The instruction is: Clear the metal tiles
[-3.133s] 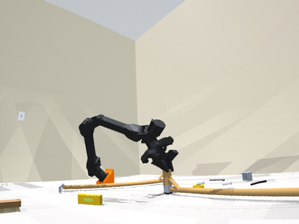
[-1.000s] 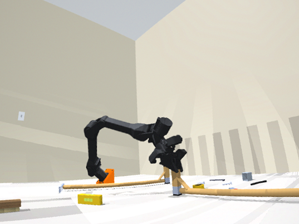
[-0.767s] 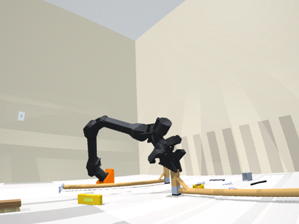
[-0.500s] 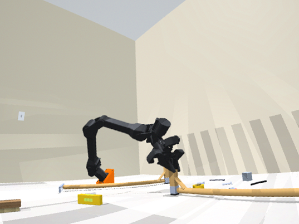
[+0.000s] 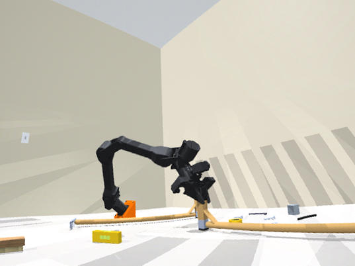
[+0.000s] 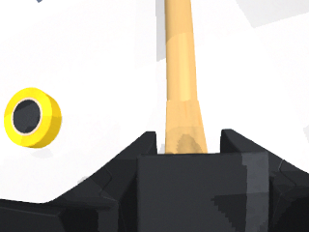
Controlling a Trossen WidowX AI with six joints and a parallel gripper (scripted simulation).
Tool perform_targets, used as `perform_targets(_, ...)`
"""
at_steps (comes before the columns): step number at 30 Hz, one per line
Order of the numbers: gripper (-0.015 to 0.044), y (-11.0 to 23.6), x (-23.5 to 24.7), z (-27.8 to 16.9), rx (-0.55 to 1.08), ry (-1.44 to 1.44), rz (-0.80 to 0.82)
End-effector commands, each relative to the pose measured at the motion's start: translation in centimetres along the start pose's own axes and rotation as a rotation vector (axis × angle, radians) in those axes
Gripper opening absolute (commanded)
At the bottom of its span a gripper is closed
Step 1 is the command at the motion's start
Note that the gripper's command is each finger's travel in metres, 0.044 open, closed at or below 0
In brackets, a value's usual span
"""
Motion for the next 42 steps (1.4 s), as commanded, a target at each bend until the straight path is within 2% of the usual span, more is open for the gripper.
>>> perform_targets(1, 0.0000, 1.0, 0.2, -0.1, -0.012, 0.001, 0.006)
perform_targets(42, 0.0000, 4.4, 1.1, -3.9, -0.011, 0.000, 0.012)
Point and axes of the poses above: the point midway between the two fingers, 35 mm back from their tips, its own y axis back along the fingers, its own x axis across the jaws, z = x × y, the point moved 4 cm from there along y, back along the fingers, and after that the axes turned 2 degrees about y, right-handed, at the moved point
